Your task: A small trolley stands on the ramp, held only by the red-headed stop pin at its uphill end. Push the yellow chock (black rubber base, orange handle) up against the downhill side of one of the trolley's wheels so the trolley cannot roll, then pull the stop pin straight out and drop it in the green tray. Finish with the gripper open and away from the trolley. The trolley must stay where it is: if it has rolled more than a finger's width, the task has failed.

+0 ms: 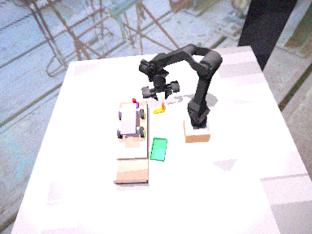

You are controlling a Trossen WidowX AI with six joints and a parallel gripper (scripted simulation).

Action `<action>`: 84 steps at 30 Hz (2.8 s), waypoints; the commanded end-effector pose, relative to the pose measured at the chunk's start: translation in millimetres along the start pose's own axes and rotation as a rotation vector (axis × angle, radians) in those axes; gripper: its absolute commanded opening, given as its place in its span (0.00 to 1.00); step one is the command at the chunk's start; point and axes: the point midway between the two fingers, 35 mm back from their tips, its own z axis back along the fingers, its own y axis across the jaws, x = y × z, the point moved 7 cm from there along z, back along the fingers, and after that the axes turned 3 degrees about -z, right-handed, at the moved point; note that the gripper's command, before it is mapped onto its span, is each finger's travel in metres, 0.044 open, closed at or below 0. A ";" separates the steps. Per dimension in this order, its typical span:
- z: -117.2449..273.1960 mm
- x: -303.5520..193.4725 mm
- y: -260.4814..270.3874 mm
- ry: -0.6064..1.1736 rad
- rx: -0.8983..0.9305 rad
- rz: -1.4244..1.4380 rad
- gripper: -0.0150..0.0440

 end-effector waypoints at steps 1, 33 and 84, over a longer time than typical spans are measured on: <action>-13.9 -3.6 -2.4 0.016 -0.010 -0.003 0.58; -44.6 -4.4 -2.9 0.016 -0.010 -0.003 0.58; -67.3 -3.3 -2.2 0.007 -0.007 -0.004 0.27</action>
